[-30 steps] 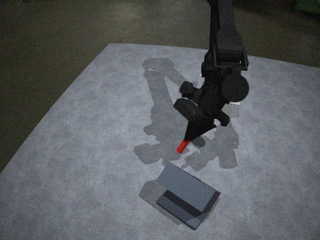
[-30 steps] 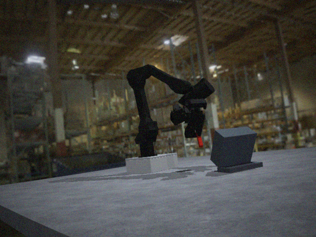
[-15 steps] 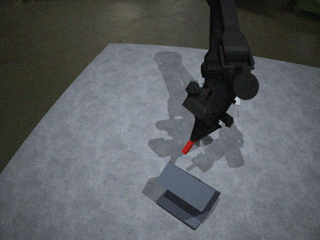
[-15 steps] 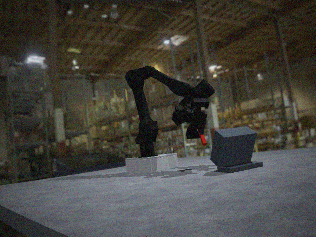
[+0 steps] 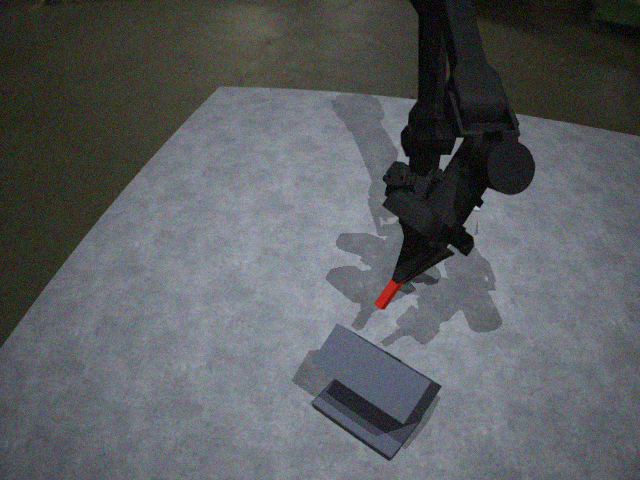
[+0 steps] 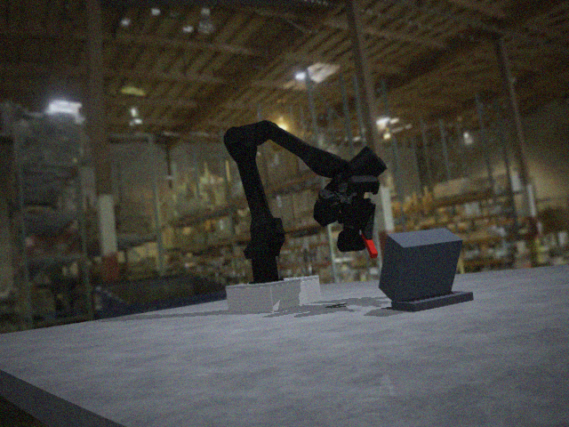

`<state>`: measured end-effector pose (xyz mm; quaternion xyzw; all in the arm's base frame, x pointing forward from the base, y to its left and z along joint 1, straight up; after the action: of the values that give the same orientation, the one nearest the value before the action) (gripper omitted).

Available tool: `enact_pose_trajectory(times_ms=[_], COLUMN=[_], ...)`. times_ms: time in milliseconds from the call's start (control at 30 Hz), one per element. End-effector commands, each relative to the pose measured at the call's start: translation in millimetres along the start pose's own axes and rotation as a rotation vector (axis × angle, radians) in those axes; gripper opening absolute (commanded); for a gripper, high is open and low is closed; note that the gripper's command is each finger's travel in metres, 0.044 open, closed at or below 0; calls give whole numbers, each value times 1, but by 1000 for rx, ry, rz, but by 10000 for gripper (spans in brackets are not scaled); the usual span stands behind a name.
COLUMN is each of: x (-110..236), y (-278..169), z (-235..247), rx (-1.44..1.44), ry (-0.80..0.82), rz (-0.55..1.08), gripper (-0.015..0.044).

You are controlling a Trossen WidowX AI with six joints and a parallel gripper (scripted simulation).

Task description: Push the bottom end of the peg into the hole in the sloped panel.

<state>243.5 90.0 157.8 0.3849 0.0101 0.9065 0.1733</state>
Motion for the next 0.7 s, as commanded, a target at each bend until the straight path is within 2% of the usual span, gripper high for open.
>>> enact_pose_trajectory(times_ms=[0,667], x=[4,17], y=[-1,-12], z=[-3,-17], rx=[10,39], ry=[25,120], rz=[6,43], gripper=[0,0])
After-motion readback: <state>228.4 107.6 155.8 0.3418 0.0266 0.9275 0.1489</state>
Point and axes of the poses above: the point midway between the two fingers, 35 mm back from their tips, its own x axis back along the fingers, its own z axis across the jaws, y = z × x, the point moved 9 cm from there along x, back along the fingers, and after that the axes turned 10 degrees about x, right-handed, at the moved point
